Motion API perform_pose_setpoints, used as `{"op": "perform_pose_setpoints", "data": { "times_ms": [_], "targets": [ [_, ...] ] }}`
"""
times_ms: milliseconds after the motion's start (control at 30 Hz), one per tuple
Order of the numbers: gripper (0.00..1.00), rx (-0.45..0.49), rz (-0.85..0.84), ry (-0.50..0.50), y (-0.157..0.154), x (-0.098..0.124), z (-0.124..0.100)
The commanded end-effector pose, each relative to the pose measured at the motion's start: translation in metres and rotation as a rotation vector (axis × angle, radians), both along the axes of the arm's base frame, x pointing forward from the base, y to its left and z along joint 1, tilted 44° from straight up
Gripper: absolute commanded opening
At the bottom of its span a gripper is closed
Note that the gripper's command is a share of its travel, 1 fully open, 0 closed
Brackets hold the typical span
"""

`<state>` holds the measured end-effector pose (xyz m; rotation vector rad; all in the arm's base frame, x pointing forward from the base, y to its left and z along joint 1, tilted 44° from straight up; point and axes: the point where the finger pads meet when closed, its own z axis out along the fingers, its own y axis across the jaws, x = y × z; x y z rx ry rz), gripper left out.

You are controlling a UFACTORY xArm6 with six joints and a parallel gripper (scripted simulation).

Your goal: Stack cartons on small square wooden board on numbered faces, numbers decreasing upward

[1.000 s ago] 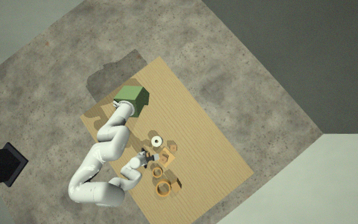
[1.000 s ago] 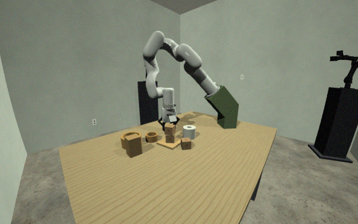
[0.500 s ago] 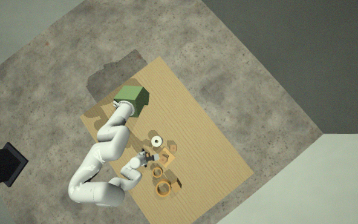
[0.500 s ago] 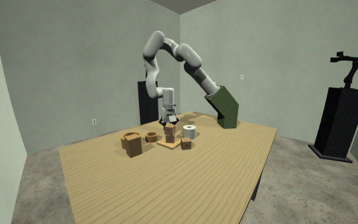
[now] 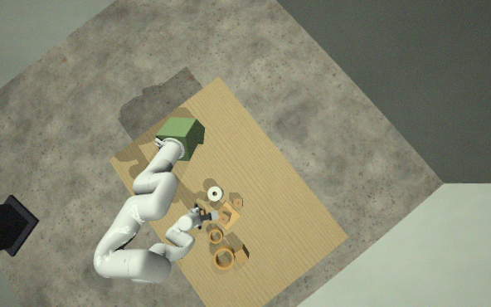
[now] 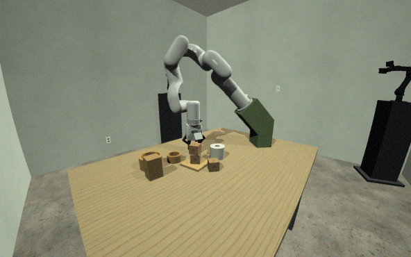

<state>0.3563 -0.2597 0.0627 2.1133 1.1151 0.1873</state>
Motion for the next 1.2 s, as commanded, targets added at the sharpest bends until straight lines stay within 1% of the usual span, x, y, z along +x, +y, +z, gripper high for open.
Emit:
{"op": "perform_pose_setpoints", "data": {
  "times_ms": [0,233,400,667,733,900,1167],
  "targets": [
    [0.0,0.0,0.0,-0.001,0.0,0.0,0.0],
    [0.0,0.0,0.001,-0.001,0.001,-0.001,0.001],
    [0.0,0.0,0.001,-0.001,0.006,-0.006,0.008],
    [0.0,0.0,0.001,-0.002,0.025,-0.022,0.034],
    [0.0,0.0,0.001,-0.002,0.025,-0.022,0.034],
    [0.0,0.0,0.001,-0.002,0.038,-0.033,0.052],
    [0.0,-0.001,0.001,-0.002,0.055,-0.046,0.074]
  ]
}}
